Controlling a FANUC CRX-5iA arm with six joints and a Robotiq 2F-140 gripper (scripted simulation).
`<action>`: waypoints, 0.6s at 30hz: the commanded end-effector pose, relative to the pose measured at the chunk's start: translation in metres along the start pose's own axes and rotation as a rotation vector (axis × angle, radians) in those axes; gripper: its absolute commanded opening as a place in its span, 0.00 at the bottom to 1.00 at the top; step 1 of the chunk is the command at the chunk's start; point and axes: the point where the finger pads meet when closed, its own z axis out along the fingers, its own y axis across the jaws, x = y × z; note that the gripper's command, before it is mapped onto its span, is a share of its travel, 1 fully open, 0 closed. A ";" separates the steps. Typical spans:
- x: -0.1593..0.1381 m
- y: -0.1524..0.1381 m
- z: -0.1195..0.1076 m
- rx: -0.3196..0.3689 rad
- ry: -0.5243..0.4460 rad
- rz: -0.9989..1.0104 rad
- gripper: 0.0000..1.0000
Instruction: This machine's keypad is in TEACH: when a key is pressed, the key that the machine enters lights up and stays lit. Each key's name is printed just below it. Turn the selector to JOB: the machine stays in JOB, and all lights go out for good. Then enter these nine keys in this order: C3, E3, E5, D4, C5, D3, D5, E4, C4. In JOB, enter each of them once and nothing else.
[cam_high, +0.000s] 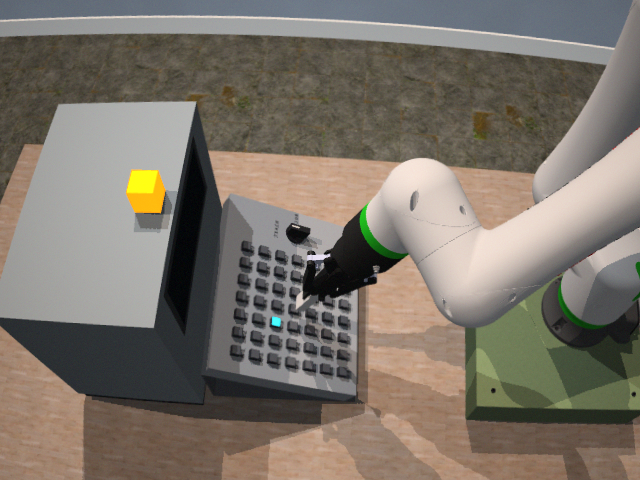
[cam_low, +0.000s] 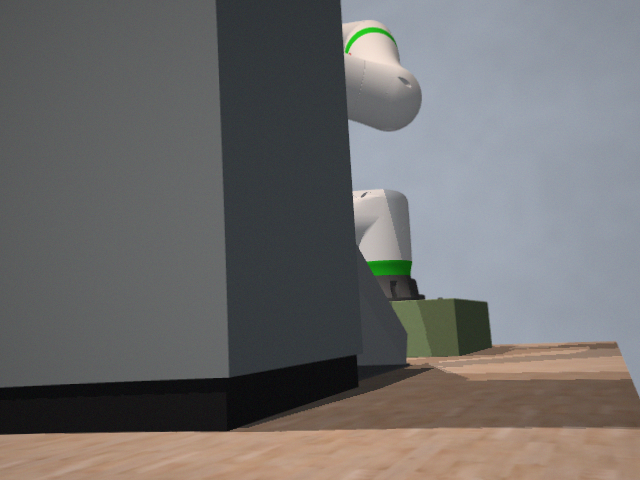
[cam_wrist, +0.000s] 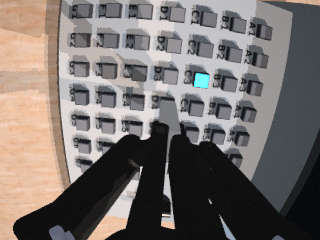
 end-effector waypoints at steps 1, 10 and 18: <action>0.000 0.001 -0.003 -0.001 0.001 0.000 0.00; 0.000 0.001 -0.007 -0.001 0.001 0.000 0.00; -0.031 0.001 -0.011 -0.001 0.001 0.308 0.00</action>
